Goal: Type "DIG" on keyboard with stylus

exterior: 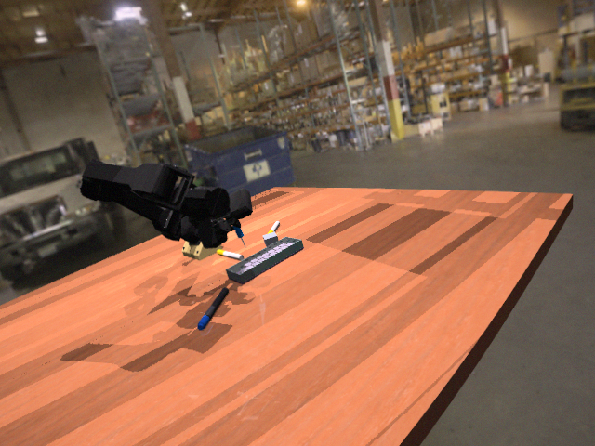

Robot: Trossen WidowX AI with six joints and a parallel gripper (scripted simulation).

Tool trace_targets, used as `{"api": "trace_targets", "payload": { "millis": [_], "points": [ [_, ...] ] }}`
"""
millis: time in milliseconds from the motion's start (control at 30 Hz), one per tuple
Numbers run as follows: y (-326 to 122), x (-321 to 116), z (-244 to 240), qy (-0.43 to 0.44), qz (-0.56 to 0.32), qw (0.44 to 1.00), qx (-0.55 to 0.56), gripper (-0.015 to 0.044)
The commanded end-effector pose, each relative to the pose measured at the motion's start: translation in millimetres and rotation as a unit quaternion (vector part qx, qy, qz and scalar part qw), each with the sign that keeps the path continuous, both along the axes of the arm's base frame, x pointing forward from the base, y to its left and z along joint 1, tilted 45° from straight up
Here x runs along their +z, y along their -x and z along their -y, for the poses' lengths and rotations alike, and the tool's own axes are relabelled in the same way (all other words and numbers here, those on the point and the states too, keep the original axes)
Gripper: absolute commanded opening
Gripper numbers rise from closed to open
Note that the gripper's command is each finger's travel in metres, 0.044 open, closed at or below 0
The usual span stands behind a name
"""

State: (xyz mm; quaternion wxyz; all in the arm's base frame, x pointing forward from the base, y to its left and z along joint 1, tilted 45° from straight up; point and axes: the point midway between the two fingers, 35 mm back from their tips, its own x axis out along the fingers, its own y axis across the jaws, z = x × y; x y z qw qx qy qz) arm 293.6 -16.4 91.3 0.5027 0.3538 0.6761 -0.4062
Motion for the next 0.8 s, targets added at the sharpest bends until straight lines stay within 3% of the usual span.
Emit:
{"api": "trace_targets", "payload": {
  "millis": [0, 300, 767],
  "points": [
    [-10, -6, -5, -0.019, -0.026, 0.998, -0.048, 0.0],
    [-25, -20, -14, -0.048, -0.081, 0.986, -0.135, 0.0],
    [-21, -44, 10, -0.048, -0.083, 0.986, -0.137, 0.0]
  ]
}}
